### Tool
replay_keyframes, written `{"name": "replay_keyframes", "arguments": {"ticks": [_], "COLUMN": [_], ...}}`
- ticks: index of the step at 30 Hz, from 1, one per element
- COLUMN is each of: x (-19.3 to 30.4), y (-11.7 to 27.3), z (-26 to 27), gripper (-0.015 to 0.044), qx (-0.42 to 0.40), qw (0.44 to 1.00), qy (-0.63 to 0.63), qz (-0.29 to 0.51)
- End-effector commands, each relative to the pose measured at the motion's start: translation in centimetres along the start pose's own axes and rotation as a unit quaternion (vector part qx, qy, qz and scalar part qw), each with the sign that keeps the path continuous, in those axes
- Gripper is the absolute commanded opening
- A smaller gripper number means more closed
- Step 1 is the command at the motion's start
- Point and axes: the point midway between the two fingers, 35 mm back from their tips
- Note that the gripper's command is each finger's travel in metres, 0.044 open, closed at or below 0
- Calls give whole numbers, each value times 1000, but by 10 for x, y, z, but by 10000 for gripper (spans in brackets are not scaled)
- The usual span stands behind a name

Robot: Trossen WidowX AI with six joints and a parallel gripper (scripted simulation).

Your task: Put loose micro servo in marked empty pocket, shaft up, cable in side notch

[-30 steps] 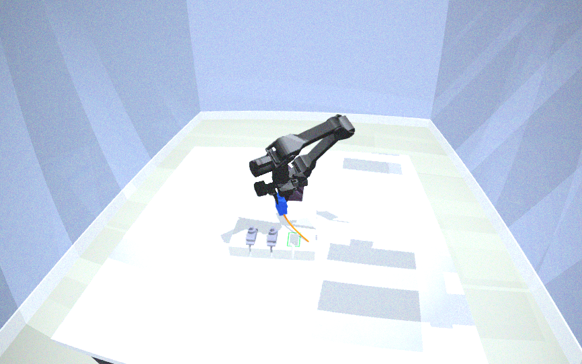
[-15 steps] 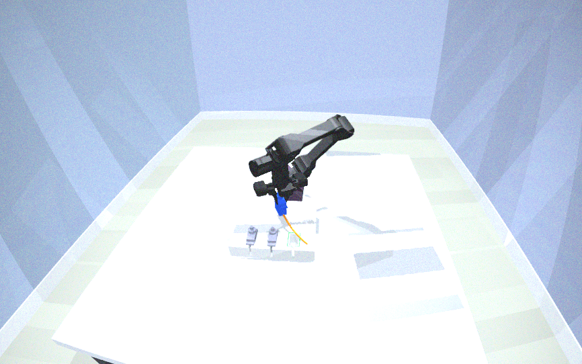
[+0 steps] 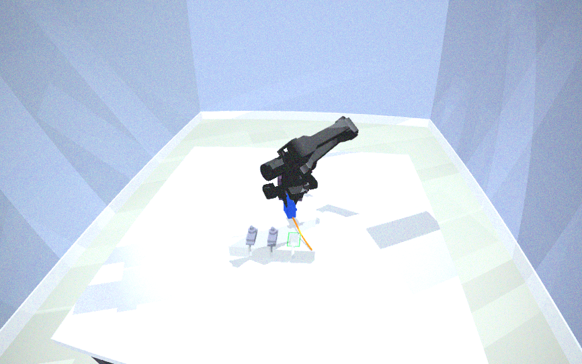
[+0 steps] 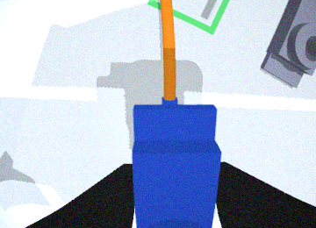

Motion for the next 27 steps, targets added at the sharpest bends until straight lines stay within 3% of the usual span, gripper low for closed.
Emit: {"name": "replay_keyframes", "arguments": {"ticks": [1, 7, 18, 27], "x": [-7, -7, -7, -16], "y": [0, 0, 0, 0], "z": [15, 16, 16, 12], "gripper": [0, 0, 0, 0], "qx": [-1, -1, -1, -1], "qw": [1000, 1000, 980, 980], "qy": [-1, -27, -197, -199], "qz": [-1, -1, -1, -2]}}
Point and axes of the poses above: the point midway between the two fingers, 35 mm back from their tips, its own y axis back along the fingers, its own z axis across the jaws, x = y × z, and after that the axes turned 3 degrees about y, right-handed
